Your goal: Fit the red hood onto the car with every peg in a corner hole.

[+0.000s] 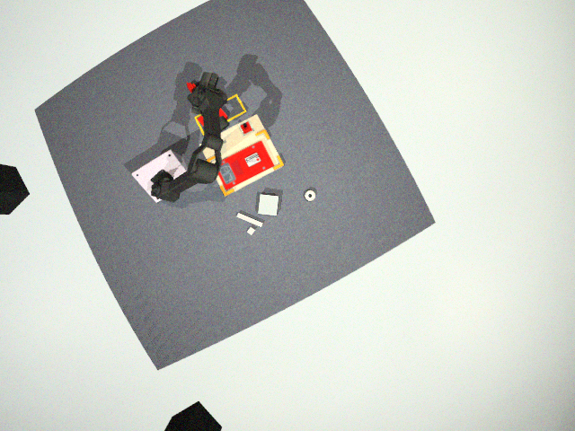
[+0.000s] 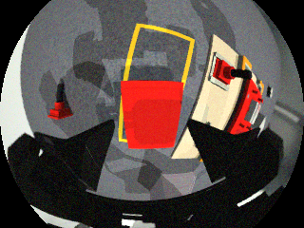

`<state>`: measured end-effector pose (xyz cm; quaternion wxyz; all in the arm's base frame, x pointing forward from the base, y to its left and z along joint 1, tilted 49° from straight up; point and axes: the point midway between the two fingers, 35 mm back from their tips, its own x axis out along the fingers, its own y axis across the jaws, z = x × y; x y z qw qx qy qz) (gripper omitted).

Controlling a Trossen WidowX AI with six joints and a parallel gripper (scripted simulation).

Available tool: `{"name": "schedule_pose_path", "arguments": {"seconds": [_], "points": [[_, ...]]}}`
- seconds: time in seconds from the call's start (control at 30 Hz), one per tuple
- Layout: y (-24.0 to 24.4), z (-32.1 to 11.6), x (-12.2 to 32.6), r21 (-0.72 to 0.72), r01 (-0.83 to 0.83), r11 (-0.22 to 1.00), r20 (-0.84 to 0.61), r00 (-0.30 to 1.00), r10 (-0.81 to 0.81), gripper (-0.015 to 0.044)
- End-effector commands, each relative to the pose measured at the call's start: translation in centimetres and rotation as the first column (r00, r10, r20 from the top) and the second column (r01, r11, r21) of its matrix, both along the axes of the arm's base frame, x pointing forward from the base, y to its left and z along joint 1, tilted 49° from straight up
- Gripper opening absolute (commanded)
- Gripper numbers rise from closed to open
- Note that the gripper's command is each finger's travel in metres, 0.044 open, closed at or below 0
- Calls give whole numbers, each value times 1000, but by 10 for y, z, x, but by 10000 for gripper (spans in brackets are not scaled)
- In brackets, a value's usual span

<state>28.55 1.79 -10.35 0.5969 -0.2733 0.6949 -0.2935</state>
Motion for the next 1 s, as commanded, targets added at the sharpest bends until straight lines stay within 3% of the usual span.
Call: {"name": "schedule_pose_path", "arguments": {"seconds": [0.0,0.97], "points": [[-4,-4,-3,-8,-5,1000,-9,1000,5,440],[-14,-12,-4,-9,-5,1000,-9,1000,5,440]]}}
